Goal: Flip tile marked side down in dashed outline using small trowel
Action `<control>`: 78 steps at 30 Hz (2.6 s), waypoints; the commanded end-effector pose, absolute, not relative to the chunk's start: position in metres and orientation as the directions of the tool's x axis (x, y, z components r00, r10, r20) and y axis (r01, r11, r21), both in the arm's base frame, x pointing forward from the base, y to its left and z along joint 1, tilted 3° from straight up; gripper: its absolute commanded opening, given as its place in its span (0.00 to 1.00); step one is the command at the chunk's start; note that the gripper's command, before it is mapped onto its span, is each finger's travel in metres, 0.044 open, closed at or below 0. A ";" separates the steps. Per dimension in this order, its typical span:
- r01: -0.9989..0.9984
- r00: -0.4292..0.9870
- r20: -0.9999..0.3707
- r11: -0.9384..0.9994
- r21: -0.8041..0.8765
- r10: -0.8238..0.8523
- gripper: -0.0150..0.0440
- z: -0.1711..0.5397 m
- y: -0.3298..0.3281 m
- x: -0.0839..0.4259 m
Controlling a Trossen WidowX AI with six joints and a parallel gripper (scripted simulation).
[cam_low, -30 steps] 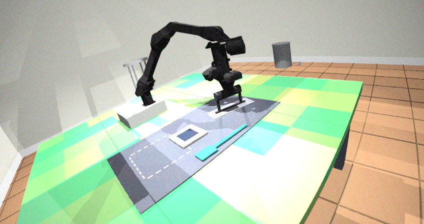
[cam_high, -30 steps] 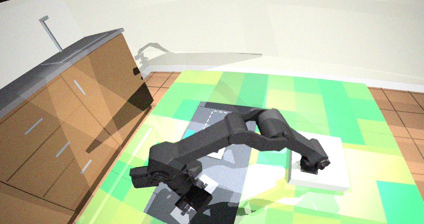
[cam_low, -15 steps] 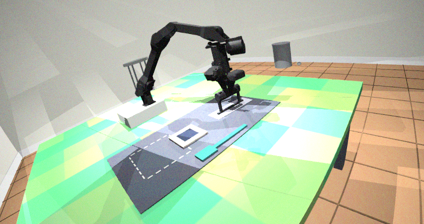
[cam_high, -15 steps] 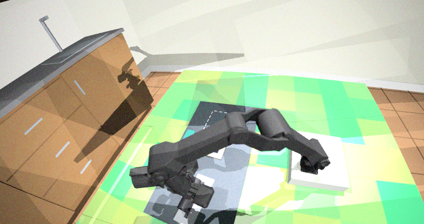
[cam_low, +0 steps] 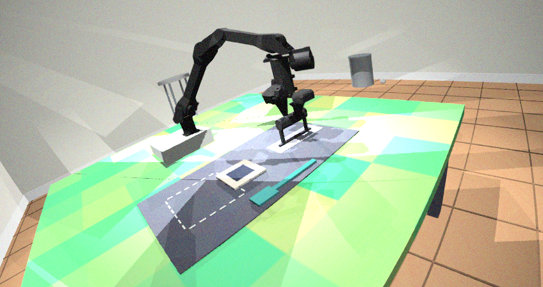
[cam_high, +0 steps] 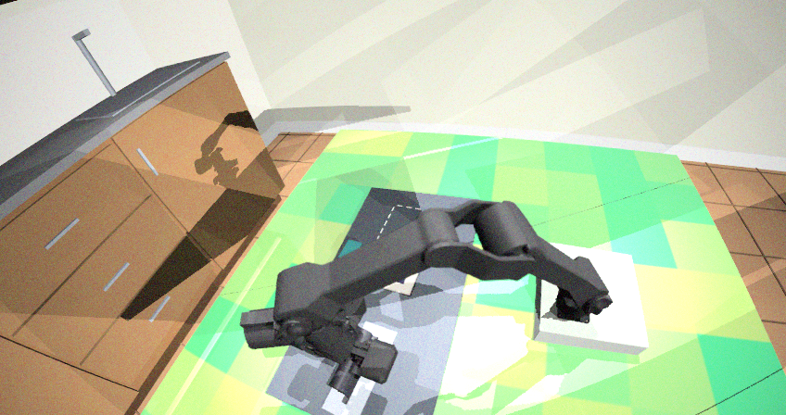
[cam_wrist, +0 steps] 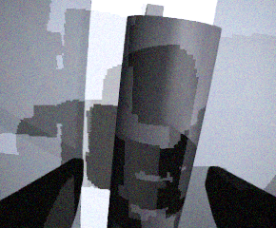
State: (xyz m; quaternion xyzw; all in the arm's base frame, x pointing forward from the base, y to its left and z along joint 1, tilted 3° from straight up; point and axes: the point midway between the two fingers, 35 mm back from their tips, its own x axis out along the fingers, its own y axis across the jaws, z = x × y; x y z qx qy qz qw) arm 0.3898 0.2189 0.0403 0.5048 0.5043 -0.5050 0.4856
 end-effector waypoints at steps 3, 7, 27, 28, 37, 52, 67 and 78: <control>1.000 -0.022 -1.000 -0.014 -0.022 0.014 0.71 0.038 0.218 0.390; 1.000 -0.022 -1.000 -0.014 -0.022 0.014 0.71 0.038 0.218 0.390; 1.000 -0.014 -1.000 -0.019 -0.014 0.021 0.76 0.094 0.217 0.389; 1.000 -0.012 -1.000 -0.014 -0.013 0.020 0.76 0.094 0.217 0.390; 0.965 0.068 -0.998 0.255 0.068 0.009 0.76 0.088 0.222 0.392; 0.720 0.210 -0.978 0.677 0.152 -0.004 0.76 0.079 0.228 0.395; 0.317 0.349 -0.937 0.942 0.109 -0.010 0.76 0.072 0.233 0.393; -0.013 0.443 -0.896 0.999 -0.030 -0.021 0.76 0.068 0.231 0.386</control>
